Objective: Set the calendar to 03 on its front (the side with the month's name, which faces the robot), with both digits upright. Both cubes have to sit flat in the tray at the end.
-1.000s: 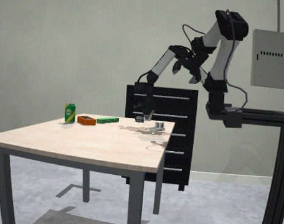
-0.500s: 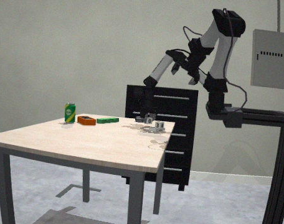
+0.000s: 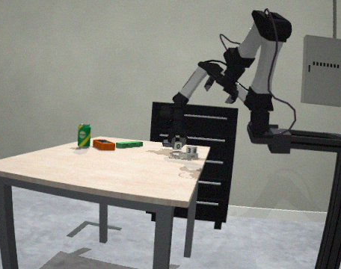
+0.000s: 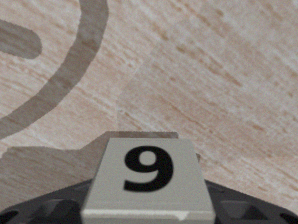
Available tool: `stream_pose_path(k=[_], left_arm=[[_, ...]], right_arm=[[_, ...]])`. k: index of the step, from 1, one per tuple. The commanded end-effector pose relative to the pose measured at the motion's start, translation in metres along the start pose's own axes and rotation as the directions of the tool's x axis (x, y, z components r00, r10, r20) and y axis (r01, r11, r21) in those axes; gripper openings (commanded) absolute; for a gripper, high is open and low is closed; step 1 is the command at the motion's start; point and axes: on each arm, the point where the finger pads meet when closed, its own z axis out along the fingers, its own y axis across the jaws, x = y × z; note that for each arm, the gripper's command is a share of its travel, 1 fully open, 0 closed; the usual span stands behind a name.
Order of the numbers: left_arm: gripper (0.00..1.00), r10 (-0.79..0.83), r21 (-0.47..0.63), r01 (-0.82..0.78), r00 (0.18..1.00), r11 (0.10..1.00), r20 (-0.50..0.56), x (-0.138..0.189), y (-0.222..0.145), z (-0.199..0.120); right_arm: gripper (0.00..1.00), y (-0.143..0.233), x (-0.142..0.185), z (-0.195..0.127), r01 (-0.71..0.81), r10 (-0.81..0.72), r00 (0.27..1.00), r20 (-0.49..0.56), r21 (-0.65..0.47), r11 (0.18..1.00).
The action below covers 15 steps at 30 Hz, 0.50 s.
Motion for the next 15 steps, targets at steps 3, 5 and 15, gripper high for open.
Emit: stream_pose_path(k=[3,5,15], left_arm=[[1.0,0.0,-0.019,0.001,0.998,1.0,0.057,-0.019,0.012,-0.002],[1.0,0.0,-0.019,0.001,0.998,1.0,0.057,-0.019,0.012,-0.002],[1.0,-0.001,-0.019,0.003,0.998,1.0,0.057,-0.019,0.012,-0.002]], right_arm=[[0.31,0.01,0.0,0.002,-0.006,0.006,1.0,0.003,0.002,1.0],[0.31,0.011,-0.001,0.004,-0.006,0.006,1.0,0.002,0.004,1.0],[0.64,0.011,-0.004,-0.004,-0.01,0.011,1.0,0.019,-0.022,1.0]])
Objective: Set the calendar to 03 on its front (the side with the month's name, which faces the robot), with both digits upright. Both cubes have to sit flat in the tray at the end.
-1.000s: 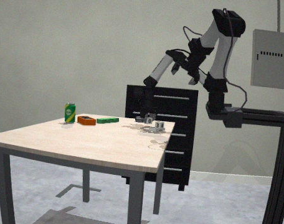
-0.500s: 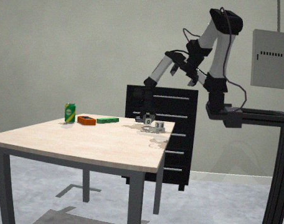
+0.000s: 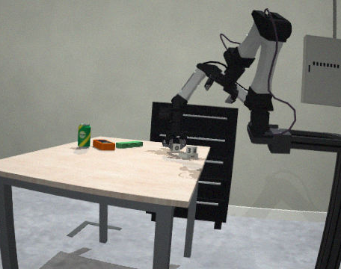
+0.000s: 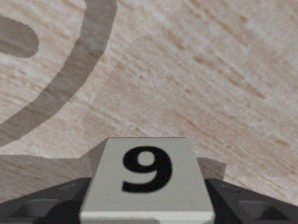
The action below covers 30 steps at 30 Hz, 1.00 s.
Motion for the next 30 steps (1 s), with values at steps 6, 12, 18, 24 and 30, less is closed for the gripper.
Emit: stream_pose_path(k=[6,12,18,24,30], left_arm=[[1.0,-0.008,-0.018,0.008,0.999,1.0,0.045,-0.016,0.011,-0.002],[1.0,-0.008,-0.018,0.008,0.999,1.0,0.045,-0.016,0.011,-0.002],[1.0,-0.008,-0.018,0.008,0.999,1.0,0.045,-0.016,0.011,-0.002],[1.0,-0.008,-0.018,0.008,0.999,1.0,0.045,-0.016,0.011,-0.002],[1.0,-0.008,-0.018,0.008,0.999,1.0,0.045,-0.016,0.011,-0.002]], right_arm=[[0.66,0.01,-0.006,-0.063,-0.001,0.002,0.999,0.032,-0.037,0.999],[0.66,0.012,-0.008,-0.087,-0.003,0.004,0.999,0.04,-0.043,0.999],[0.66,0.003,-0.008,-0.09,0.103,-0.115,0.984,0.139,0.092,0.99],[0.66,0.004,0.01,-0.085,0.273,-0.364,0.892,0.268,0.322,0.907],[0.66,0.016,0.037,-0.087,0.394,-0.61,0.72,0.331,0.528,0.752]])
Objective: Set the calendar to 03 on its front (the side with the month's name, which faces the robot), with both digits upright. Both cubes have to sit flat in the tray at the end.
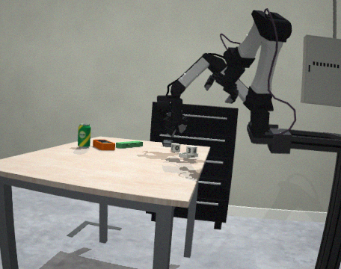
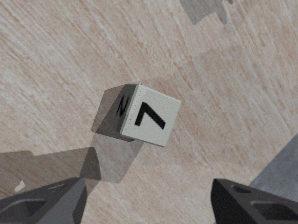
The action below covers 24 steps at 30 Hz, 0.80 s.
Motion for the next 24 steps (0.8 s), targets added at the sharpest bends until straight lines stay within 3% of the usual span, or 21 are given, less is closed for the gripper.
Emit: stream_pose_path(k=[1,9,15,19,24], left_arm=[[1.0,-0.007,-0.018,0.008,0.999,1.0,0.044,-0.016,0.011,-0.002],[1.0,-0.007,-0.018,0.008,0.999,1.0,0.044,-0.016,0.011,-0.002],[1.0,-0.007,-0.018,0.008,0.999,1.0,0.044,-0.016,0.011,-0.002],[1.0,-0.007,-0.018,0.008,0.999,1.0,0.044,-0.016,0.011,-0.002],[1.0,-0.007,-0.018,0.008,0.999,1.0,0.044,-0.016,0.011,-0.002]], right_arm=[[0.66,0.006,0.004,-0.011,0.179,-0.209,0.966,0.151,0.19,0.965],[0.66,0.035,0.033,-0.026,0.384,-0.515,0.812,0.274,0.415,0.825],[0.66,0.041,0.041,-0.024,0.407,-0.554,0.784,0.28,0.443,0.799],[0.66,0.042,0.043,-0.03,0.39,-0.52,0.805,0.285,0.405,0.827],[0.66,0.034,0.039,-0.031,0.301,-0.372,0.9,0.227,0.294,0.907]])
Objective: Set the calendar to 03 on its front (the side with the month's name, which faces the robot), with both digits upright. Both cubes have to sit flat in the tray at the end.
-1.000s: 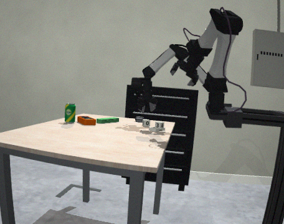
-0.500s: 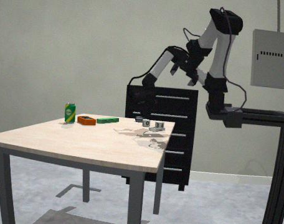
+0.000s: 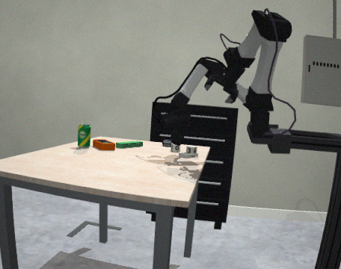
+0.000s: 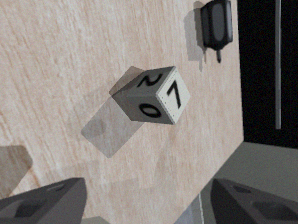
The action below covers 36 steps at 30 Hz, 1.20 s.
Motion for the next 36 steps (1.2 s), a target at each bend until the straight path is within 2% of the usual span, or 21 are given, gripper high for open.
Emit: stream_pose_path(k=[1,3,5,7,12,20,22,27,33,36], left_arm=[[1.0,-0.007,-0.018,0.008,0.999,1.0,0.044,-0.016,0.011,-0.002],[1.0,-0.007,-0.018,0.008,0.999,1.0,0.044,-0.016,0.011,-0.002],[1.0,-0.007,-0.018,0.008,0.999,1.0,0.044,-0.016,0.011,-0.002],[1.0,-0.007,-0.018,0.008,0.999,1.0,0.044,-0.016,0.011,-0.002],[1.0,-0.007,-0.018,0.008,0.999,1.0,0.044,-0.016,0.011,-0.002],[1.0,-0.007,-0.018,0.008,0.999,1.0,0.044,-0.016,0.011,-0.002],[1.0,-0.007,-0.018,0.008,0.999,1.0,0.044,-0.016,0.011,-0.002],[1.0,0.02,-0.018,-0.018,0.997,1.0,0.081,-0.024,0.012,-0.002],[1.0,0.083,-0.039,-0.077,0.983,0.996,0.161,-0.043,0.017,-0.005],[1.0,0.102,-0.047,-0.095,0.977,0.994,0.186,-0.048,0.018,-0.006]], right_arm=[[0.66,-0.015,-0.013,-0.008,-0.168,0.16,0.982,-0.097,-0.074,0.983],[0.66,-0.019,-0.012,-0.004,-0.269,0.245,0.95,-0.194,-0.112,0.957],[0.66,-0.019,-0.012,-0.004,-0.269,0.245,0.95,-0.194,-0.112,0.957],[0.66,-0.025,-0.013,0.002,-0.391,0.335,0.891,-0.307,-0.142,0.909],[0.66,-0.043,-0.018,0.016,-0.588,0.461,0.746,-0.481,-0.151,0.794],[0.66,-0.071,-0.024,0.037,-0.846,0.543,0.402,-0.737,-0.073,0.528],[0.66,-0.071,-0.024,0.037,-0.846,0.543,0.402,-0.737,-0.073,0.528],[0.66,-0.093,-0.028,0.052,-0.949,0.499,0.119,-0.859,0.05,0.311],[0.66,-0.119,-0.032,0.07,-0.972,0.385,-0.158,-0.909,0.211,0.101],[0.66,-0.13,-0.031,0.079,-0.96,0.335,-0.254,-0.907,0.28,0.031]])
